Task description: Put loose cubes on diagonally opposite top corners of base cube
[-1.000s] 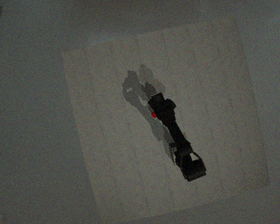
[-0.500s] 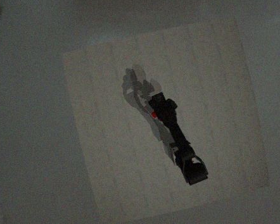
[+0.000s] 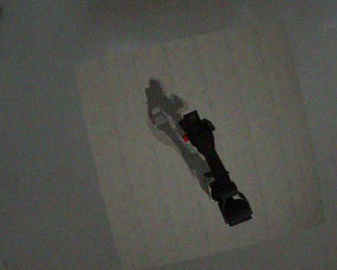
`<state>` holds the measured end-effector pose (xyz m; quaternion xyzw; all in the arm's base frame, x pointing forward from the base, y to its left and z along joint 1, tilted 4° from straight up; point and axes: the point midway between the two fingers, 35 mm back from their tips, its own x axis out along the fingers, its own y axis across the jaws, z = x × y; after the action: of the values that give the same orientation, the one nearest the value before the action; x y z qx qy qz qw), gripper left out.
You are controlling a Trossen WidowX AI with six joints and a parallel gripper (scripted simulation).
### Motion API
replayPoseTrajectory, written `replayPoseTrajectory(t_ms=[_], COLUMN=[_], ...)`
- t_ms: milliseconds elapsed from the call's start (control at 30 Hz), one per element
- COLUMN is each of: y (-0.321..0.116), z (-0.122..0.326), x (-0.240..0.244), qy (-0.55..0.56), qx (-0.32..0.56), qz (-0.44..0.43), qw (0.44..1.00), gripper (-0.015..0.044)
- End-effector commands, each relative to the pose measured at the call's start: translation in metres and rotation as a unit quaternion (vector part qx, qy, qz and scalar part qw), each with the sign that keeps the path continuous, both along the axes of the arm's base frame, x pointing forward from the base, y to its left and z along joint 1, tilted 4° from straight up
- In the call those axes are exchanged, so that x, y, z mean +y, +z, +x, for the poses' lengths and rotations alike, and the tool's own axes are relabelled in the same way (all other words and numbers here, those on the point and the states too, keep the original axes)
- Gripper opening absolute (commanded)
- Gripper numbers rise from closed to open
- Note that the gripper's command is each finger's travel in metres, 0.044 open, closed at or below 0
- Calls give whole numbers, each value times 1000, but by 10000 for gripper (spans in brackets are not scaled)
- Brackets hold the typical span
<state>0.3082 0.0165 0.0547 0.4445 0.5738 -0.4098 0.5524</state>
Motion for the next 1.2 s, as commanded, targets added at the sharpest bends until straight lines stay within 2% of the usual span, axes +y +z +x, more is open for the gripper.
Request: replayPoseTrajectory(t_ms=[0, 200, 367, 467, 733, 1167], y=[8, 13, 13, 16, 25, 25], z=[1, 1, 0, -3, -35, -37], x=[0, -1, 2, 35, 139, 141], qy=[2, 2, 0, 0, 0, 0], qx=[-3, -3, 0, 0, 1, 1], qz=[0, 0, 0, 1, 6, 6], qw=[1000, 1000, 1000, 1000, 1000, 1000], gripper=[205, 205, 336, 400, 400, 400])
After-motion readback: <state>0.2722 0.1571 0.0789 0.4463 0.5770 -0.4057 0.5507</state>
